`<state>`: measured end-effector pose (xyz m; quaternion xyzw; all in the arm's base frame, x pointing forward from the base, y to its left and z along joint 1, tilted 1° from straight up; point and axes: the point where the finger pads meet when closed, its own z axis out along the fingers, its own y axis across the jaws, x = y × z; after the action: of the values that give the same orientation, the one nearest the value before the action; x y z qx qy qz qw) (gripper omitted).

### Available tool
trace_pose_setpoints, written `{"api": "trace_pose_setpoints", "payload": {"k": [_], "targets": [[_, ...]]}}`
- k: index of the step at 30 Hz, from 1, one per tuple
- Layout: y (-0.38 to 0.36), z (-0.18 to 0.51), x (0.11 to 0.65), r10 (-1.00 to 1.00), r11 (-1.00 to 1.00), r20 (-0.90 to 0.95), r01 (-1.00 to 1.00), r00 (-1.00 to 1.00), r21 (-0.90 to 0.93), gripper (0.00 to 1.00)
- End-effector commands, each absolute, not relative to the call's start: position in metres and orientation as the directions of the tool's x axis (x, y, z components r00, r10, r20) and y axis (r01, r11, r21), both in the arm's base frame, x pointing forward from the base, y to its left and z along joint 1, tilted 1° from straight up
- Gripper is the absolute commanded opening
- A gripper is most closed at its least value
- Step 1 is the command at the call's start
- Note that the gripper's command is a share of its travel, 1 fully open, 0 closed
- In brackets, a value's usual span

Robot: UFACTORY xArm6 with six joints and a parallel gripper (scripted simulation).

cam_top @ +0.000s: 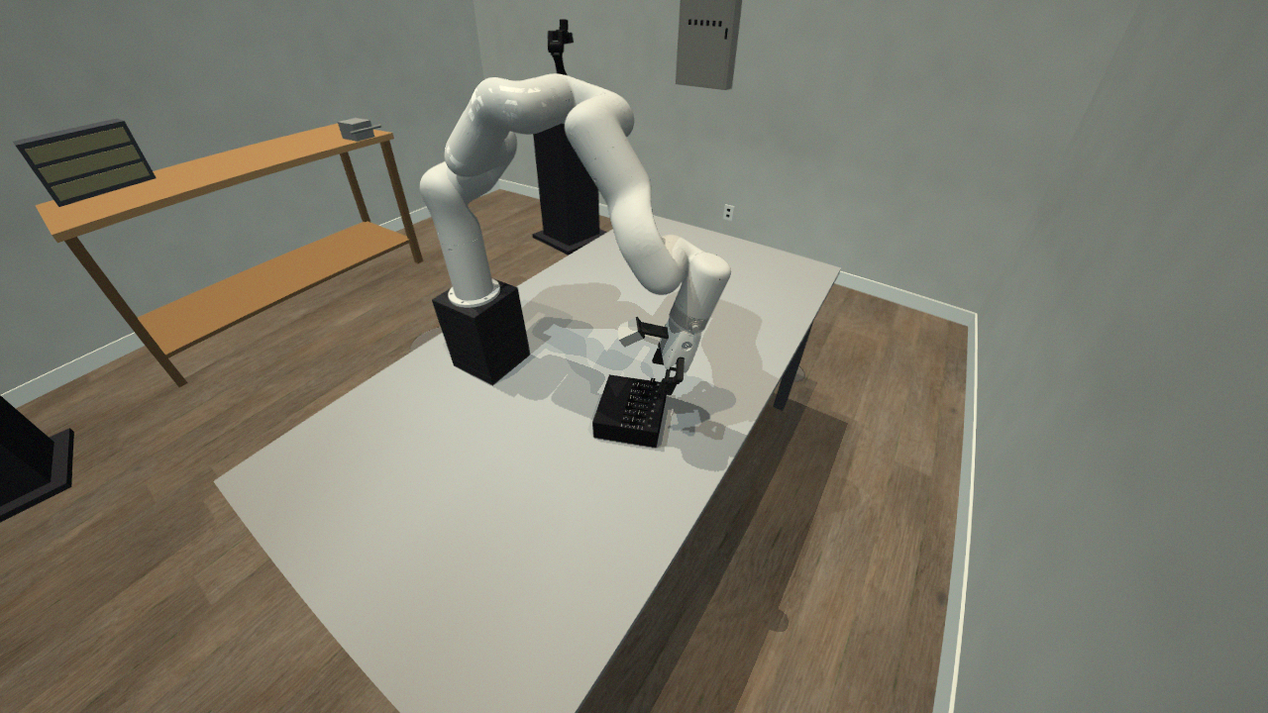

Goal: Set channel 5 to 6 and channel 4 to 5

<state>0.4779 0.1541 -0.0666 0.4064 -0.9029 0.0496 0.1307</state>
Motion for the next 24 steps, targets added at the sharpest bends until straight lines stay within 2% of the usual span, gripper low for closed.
{"api": "trace_pose_setpoints", "payload": {"k": [1, 8, 10, 11, 14, 24], "targets": [[0.145, -0.050, 0.464, -0.884, 0.449, 0.175, -0.892, -0.433, 0.060, 1.00], [0.127, -0.030, 0.433, -0.991, 0.094, 0.098, -0.994, -0.089, 0.048, 1.00], [0.127, -0.030, 0.433, -0.991, 0.094, 0.098, -0.994, -0.089, 0.048, 1.00], [0.125, -0.029, 0.429, -0.997, -0.051, 0.051, -0.998, 0.052, 0.026, 1.00], [0.121, -0.025, 0.423, -0.988, -0.153, 0.031, -0.988, 0.153, 0.004, 1.00], [0.120, -0.024, 0.421, -0.983, -0.181, 0.026, -0.983, 0.181, -0.004, 1.00]]}}
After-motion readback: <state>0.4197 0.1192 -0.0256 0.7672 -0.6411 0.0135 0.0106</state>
